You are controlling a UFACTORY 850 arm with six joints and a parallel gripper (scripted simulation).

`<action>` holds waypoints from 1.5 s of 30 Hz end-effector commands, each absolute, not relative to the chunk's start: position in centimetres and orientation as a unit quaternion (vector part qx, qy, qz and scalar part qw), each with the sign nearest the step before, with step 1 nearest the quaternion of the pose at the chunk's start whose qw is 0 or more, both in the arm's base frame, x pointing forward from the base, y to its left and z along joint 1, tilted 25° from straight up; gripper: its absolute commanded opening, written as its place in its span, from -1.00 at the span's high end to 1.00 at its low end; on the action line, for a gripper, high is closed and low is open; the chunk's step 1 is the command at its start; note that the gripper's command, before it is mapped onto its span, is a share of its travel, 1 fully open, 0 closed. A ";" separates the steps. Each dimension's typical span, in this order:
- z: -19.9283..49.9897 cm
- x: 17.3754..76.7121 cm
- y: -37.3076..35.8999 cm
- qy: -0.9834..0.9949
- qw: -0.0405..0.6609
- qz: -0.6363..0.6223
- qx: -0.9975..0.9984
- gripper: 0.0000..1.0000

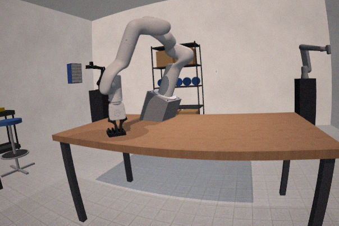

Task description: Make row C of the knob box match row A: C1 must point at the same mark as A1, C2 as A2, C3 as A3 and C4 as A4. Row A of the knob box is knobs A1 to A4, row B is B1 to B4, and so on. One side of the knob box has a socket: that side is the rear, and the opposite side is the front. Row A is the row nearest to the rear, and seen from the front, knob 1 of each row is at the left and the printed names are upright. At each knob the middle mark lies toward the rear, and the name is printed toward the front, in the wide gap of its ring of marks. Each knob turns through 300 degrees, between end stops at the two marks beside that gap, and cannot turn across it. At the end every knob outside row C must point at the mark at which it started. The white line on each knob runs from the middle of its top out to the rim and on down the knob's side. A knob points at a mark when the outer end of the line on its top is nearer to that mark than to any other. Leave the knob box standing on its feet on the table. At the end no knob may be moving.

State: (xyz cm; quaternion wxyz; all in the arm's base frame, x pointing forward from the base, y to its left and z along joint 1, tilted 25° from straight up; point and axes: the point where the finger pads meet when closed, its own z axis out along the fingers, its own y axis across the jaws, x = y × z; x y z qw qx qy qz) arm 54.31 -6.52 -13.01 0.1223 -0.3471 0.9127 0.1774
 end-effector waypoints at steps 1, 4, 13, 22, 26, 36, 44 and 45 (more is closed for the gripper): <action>-13.0 54.4 -6.6 0.913 0.123 0.177 -0.347 0.61; -13.0 54.4 -6.6 0.913 0.123 0.177 -0.347 0.61; -13.0 54.4 -6.6 0.913 0.123 0.177 -0.347 0.84; -13.0 54.4 -6.6 0.913 0.123 0.177 -0.347 0.84; -13.0 54.4 -6.6 0.913 0.123 0.177 -0.347 0.84; -13.0 54.4 -6.6 0.913 0.123 0.177 -0.347 0.84; -13.0 54.4 -6.6 0.913 0.123 0.177 -0.347 0.84; -13.0 54.4 -6.6 0.913 0.123 0.177 -0.347 0.84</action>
